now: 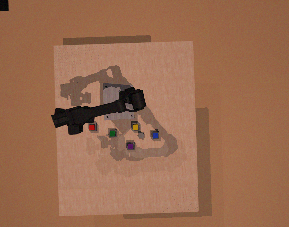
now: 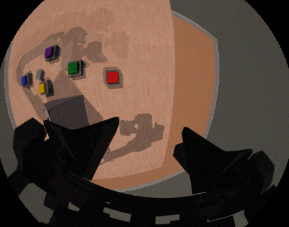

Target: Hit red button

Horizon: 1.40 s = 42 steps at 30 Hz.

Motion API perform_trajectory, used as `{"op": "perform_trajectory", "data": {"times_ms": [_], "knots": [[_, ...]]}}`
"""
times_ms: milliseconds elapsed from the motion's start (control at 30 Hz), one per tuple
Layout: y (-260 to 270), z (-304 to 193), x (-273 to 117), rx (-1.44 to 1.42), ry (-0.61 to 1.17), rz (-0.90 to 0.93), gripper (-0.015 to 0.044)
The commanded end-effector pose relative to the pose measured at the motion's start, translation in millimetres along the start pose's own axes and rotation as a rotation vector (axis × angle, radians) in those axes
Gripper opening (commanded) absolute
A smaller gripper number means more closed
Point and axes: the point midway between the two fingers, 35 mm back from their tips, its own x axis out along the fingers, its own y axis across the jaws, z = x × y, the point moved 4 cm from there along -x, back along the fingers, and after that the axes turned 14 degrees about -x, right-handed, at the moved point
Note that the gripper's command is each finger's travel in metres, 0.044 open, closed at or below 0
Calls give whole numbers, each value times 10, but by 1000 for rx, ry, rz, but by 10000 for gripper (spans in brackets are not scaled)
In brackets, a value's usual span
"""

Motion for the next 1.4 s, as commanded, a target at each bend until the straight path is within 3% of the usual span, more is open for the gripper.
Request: {"op": "perform_trajectory", "data": {"times_ms": [0,100,267,467,767,1367], "knots": [[207,478,443,-73,-25,251,400],[386,749,709,-103,-24,408,400],[405,773,735,-105,-23,423,400],[652,778,1276,-106,-25,424,242],[664,777,1298,-106,-25,424,20],[725,781,1438,-106,-25,425,20]]}}
